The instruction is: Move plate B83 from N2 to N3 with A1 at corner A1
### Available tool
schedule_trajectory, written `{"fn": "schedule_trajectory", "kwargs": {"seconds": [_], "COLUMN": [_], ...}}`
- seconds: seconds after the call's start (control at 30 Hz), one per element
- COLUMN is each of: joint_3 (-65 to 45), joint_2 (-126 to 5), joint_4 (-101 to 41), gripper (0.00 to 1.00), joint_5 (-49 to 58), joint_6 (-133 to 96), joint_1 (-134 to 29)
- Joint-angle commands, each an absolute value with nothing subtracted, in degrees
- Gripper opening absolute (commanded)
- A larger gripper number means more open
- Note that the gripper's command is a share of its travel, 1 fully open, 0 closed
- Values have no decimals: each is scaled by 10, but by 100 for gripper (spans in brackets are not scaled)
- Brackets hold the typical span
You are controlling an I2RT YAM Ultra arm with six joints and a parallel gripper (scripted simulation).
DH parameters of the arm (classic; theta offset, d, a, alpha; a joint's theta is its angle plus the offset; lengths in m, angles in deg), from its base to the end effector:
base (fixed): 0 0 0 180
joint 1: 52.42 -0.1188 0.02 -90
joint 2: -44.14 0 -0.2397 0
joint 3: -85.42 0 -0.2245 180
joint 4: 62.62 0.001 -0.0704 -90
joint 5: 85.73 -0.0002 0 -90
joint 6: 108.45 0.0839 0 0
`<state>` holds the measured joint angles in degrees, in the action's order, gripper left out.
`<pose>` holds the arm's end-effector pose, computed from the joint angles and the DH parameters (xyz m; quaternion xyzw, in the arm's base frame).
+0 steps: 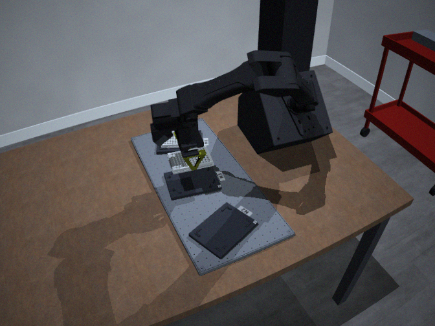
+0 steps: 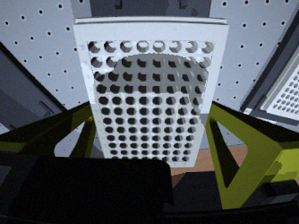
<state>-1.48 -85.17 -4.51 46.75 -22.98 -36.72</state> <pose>0.3456 -0.0373 0.0398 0.1042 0.9257 0.3626 0.0290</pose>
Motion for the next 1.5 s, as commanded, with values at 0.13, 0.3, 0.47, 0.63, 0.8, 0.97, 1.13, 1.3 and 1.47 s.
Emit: {"fn": "schedule_trajectory", "kwargs": {"seconds": [0.13, 0.3, 0.47, 0.63, 0.8, 0.97, 1.13, 1.3, 1.47], "joint_3": [-15, -15, -19, -25, -27, -31, -35, -36, -39], "joint_2": [-847, -847, -850, -857, -862, -869, -877, -884, -890], "joint_4": [-46, -46, -58, -78, -89, -109, -128, -143, -159], "gripper": [0, 0, 0, 0, 0, 0, 0, 0, 0], "joint_5": [468, 468, 468, 469, 469, 469, 470, 470, 470], "joint_6": [-230, -230, -224, -212, -205, -194, -182, -173, -163], "joint_1": [-360, -360, -366, -374, -379, -388, -396, -403, -410]}}
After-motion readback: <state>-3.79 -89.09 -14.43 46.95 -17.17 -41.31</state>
